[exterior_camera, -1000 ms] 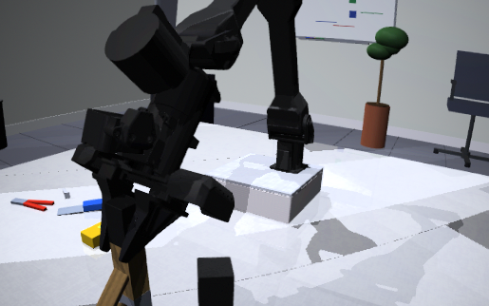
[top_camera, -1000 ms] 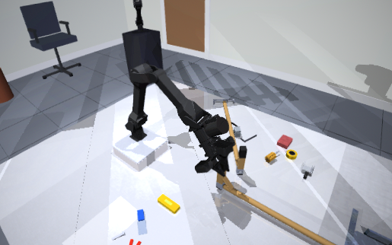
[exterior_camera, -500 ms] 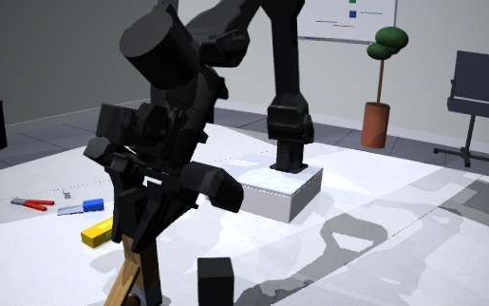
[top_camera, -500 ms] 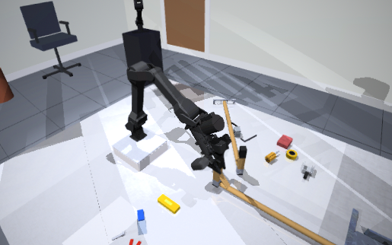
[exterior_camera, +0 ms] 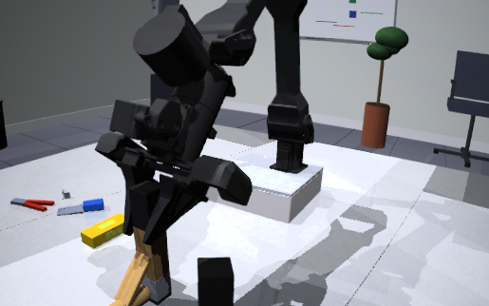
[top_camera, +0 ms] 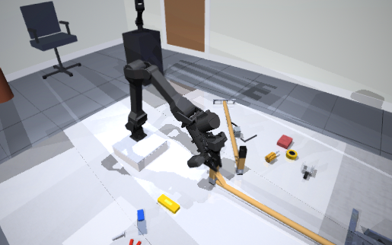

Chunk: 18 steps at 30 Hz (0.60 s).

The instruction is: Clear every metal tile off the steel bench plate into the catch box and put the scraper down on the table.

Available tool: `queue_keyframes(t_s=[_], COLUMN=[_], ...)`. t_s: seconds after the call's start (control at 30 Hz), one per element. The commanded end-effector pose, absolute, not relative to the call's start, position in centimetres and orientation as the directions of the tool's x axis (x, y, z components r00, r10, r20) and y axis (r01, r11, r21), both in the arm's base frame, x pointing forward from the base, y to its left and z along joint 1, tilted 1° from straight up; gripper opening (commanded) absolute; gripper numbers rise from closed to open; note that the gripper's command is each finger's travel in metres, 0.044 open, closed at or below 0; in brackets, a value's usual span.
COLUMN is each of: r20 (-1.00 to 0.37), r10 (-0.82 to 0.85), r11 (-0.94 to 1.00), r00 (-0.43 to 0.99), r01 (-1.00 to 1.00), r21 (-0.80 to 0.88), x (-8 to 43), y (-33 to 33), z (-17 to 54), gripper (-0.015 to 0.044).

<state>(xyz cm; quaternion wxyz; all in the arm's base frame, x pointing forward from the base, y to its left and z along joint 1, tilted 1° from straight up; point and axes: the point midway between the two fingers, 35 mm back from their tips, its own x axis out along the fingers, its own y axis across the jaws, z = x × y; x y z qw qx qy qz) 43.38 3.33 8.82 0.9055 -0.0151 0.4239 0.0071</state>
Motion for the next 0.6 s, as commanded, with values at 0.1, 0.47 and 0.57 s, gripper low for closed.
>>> queue_keyframes(t_s=[0.1, 0.47, 0.57], r20=[-0.758, -0.759, -0.759], r10=[-0.003, -0.002, -0.002], r11=[1.0, 1.0, 1.0], r00=[0.652, 0.652, 0.652], r01=[-0.02, -0.021, -0.021], r21=[-0.021, -0.021, -0.021], x=[42.6, 41.3, 40.9], y=[3.3, 3.2, 3.1], z=[9.2, 9.1, 9.1], gripper=[0.0, 0.0, 0.0])
